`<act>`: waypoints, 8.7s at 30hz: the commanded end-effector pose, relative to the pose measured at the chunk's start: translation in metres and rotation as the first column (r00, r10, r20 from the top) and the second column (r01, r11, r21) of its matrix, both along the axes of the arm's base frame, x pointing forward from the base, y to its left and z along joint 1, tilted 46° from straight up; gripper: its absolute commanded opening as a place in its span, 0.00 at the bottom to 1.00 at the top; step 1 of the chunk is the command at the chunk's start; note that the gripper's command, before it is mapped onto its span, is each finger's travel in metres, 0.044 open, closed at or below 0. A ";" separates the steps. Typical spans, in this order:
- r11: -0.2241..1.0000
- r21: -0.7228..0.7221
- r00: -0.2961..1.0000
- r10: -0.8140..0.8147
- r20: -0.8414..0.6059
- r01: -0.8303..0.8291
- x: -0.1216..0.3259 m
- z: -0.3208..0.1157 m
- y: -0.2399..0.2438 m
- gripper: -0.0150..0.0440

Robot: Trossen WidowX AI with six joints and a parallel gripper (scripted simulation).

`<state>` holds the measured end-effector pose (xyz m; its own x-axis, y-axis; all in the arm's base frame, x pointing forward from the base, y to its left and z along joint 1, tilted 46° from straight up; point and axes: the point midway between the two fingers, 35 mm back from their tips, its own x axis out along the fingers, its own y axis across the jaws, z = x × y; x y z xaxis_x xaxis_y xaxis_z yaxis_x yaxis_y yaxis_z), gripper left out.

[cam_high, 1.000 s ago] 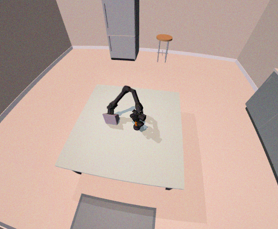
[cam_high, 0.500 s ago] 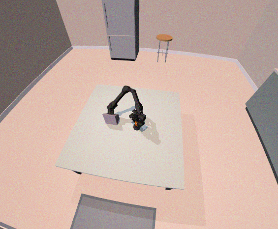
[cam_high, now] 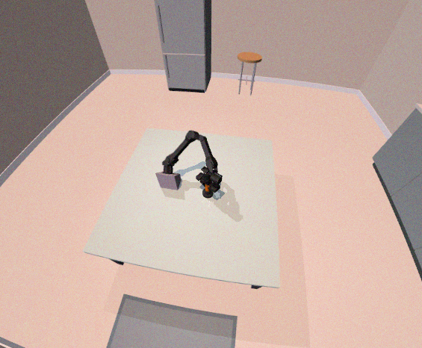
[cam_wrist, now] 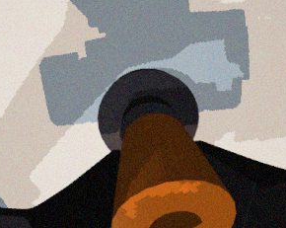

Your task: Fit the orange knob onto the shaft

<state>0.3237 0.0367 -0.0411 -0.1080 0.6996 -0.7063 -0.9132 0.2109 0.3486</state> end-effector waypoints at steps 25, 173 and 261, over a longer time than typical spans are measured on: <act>1.000 -0.001 1.000 0.002 0.006 -0.002 0.000 0.001 -0.002 0.25; 0.975 0.007 0.950 0.216 0.225 -0.224 0.000 -0.001 0.000 0.25; 0.977 0.005 0.954 0.208 0.215 -0.214 -0.004 -0.012 0.013 0.57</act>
<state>0.3199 0.0499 -0.0536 -0.1055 0.6970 -0.7093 -0.9897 -0.0041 0.1432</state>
